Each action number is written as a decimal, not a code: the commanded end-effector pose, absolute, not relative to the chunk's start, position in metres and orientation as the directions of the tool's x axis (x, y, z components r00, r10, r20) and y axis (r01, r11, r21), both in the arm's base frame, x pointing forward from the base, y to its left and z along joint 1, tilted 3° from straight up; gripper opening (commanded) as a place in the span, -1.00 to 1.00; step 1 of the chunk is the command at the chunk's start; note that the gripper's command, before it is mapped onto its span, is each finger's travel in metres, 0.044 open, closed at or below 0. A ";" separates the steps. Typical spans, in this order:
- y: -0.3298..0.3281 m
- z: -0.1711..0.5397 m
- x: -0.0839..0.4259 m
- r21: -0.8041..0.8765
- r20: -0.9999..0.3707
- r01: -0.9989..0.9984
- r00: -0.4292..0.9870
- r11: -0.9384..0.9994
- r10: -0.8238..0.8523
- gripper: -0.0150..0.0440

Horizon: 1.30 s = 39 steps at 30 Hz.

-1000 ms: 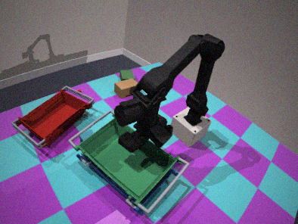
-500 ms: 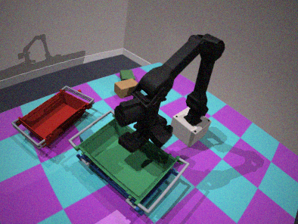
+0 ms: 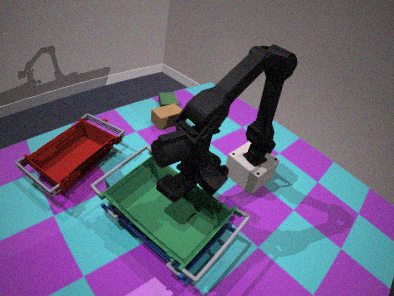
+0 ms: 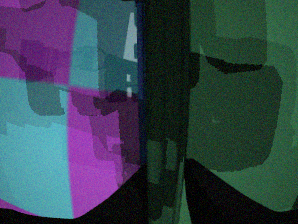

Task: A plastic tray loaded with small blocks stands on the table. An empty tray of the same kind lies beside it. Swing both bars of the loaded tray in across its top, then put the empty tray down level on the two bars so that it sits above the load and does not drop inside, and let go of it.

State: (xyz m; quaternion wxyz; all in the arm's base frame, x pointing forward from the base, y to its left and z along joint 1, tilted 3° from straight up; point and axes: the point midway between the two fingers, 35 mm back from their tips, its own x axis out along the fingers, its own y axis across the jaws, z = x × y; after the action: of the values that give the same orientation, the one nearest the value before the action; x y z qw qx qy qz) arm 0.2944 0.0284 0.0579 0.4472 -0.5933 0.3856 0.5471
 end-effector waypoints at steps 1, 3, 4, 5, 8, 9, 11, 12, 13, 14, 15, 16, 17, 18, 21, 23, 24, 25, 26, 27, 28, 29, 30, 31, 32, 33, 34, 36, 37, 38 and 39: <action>0.027 0.052 0.289 -0.079 -0.997 -0.949 0.075 -0.304 0.023 -0.49; 0.027 0.052 0.289 -0.079 -0.997 -0.949 0.075 -0.304 0.023 -0.49; 0.027 0.052 0.289 -0.079 -0.997 -0.949 0.075 -0.304 0.023 -0.49; 0.027 0.052 0.289 -0.079 -0.997 -0.949 0.075 -0.304 0.023 -0.49; 0.027 0.052 0.289 -0.079 -0.997 -0.949 0.075 -0.304 0.023 -0.49; 0.027 0.052 0.289 -0.079 -0.997 -0.949 0.075 -0.304 0.023 -0.49; 0.027 0.052 0.289 -0.079 -0.997 -0.949 0.075 -0.304 0.023 -0.49; 0.027 0.052 0.289 -0.079 -0.997 -0.949 0.075 -0.304 0.023 -0.49; 0.027 0.052 0.289 -0.079 -0.997 -0.949 0.075 -0.304 0.023 -0.49; 0.027 0.052 0.289 -0.079 -0.997 -0.949 0.075 -0.304 0.023 -0.49; 0.027 0.052 0.289 -0.079 -0.997 -0.949 0.075 -0.304 0.023 -0.49; 0.027 0.052 0.289 -0.079 -0.997 -0.949 0.075 -0.304 0.023 -0.49; 0.027 0.052 0.289 -0.079 -0.997 -0.949 0.075 -0.304 0.023 -0.49; 0.027 0.052 0.289 -0.079 -0.997 -0.949 0.075 -0.304 0.023 -0.49; 0.027 0.052 0.289 -0.079 -0.997 -0.949 0.075 -0.304 0.023 -0.49; 0.027 0.052 0.289 -0.079 -0.997 -0.949 0.075 -0.304 0.023 -0.49; 0.028 0.057 0.294 -0.108 -0.994 -0.947 0.103 -0.303 0.031 -0.49; 0.028 0.056 0.294 -0.106 -0.994 -0.947 0.101 -0.303 0.031 -0.49; 0.028 0.055 0.293 -0.103 -0.995 -0.947 0.099 -0.303 0.030 -0.49; 0.028 0.053 0.293 -0.100 -0.995 -0.948 0.096 -0.303 0.029 -0.49; 0.028 0.051 0.292 -0.097 -0.995 -0.948 0.092 -0.303 0.028 -0.49; 0.028 0.049 0.291 -0.092 -0.996 -0.948 0.088 -0.304 0.027 -0.49; 0.027 0.046 0.290 -0.087 -0.996 -0.949 0.083 -0.304 0.026 -0.49; 0.027 0.044 0.289 -0.082 -0.997 -0.949 0.079 -0.304 0.024 -0.49; 0.027 0.042 0.288 -0.079 -0.997 -0.949 0.076 -0.304 0.024 -0.49; 0.027 0.041 0.288 -0.078 -0.997 -0.949 0.075 -0.304 0.023 -0.49; 0.027 0.041 0.288 -0.078 -0.997 -0.949 0.075 -0.304 0.023 -0.49; 0.027 0.041 0.288 -0.078 -0.997 -0.949 0.075 -0.304 0.023 -0.49; 0.027 0.041 0.288 -0.078 -0.997 -0.949 0.075 -0.304 0.023 -0.49; 0.027 0.041 0.288 -0.078 -0.997 -0.949 0.075 -0.304 0.023 -0.49; 0.027 0.041 0.288 -0.078 -0.997 -0.949 0.075 -0.304 0.023 -0.49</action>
State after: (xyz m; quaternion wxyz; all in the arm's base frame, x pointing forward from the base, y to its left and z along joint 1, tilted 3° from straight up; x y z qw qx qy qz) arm 0.2951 0.0283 0.0497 0.4486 -0.5950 0.3835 0.5456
